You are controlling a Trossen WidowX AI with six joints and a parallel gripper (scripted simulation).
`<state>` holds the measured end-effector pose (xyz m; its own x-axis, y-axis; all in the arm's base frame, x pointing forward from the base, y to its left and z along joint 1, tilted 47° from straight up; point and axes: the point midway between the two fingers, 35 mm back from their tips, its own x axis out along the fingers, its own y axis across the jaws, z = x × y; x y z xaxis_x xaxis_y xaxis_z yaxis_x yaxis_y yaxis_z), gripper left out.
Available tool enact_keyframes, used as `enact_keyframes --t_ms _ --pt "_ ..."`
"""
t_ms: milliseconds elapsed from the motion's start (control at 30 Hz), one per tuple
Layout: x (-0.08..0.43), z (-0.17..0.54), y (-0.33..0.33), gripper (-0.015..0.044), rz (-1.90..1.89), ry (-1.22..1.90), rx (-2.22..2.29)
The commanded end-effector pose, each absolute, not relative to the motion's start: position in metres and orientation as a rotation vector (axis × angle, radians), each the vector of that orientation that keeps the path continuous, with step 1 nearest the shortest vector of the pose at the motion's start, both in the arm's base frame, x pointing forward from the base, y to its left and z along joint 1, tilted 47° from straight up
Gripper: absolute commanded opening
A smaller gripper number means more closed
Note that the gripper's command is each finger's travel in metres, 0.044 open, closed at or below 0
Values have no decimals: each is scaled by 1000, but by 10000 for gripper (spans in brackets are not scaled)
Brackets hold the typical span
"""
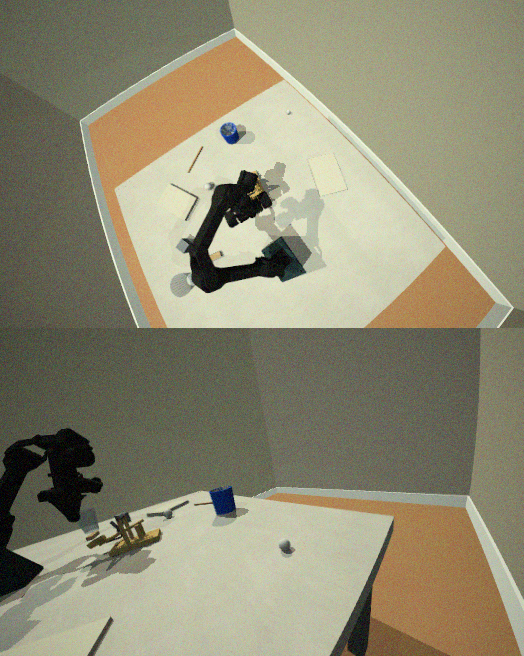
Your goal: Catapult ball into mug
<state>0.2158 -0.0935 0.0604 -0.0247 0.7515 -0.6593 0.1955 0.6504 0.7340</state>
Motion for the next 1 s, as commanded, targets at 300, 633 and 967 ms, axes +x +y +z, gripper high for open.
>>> enact_keyframes --t_ms 300,633,967 --pt "239 25 -109 0 540 1681 837" --pt "253 -5 -116 0 546 1761 853" --pt "256 -16 -105 0 547 1762 853"
